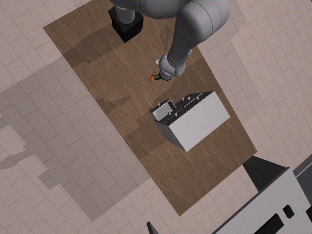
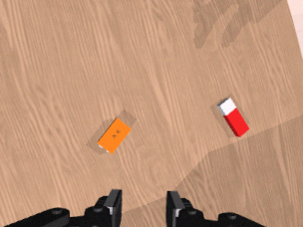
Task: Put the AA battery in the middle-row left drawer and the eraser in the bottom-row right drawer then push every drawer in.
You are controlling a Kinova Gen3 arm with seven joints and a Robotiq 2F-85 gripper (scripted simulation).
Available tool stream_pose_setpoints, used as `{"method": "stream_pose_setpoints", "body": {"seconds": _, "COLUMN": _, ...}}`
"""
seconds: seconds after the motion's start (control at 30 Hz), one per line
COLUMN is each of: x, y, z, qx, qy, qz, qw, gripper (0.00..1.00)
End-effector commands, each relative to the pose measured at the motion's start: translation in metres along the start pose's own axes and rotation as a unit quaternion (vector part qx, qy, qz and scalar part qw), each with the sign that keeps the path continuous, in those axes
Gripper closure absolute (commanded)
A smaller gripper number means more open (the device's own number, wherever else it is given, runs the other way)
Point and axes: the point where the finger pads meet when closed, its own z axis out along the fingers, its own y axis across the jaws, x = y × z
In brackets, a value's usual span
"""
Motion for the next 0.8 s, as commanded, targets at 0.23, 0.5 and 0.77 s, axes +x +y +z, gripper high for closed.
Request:
{"method": "stream_pose_setpoints", "body": {"seconds": 0.23, "x": -0.014, "y": 0.029, "z": 0.011, "qx": -0.032, "qy": -0.015, "qz": 0.062, "qw": 0.997, "gripper": 0.67}}
{"method": "stream_pose_setpoints", "body": {"seconds": 0.5, "x": -0.026, "y": 0.057, "z": 0.019, "qx": -0.060, "qy": -0.027, "qz": 0.120, "qw": 0.991, "gripper": 0.67}}
{"method": "stream_pose_setpoints", "body": {"seconds": 0.77, "x": -0.042, "y": 0.089, "z": 0.028, "qx": -0.094, "qy": -0.041, "qz": 0.194, "qw": 0.976, "gripper": 0.67}}
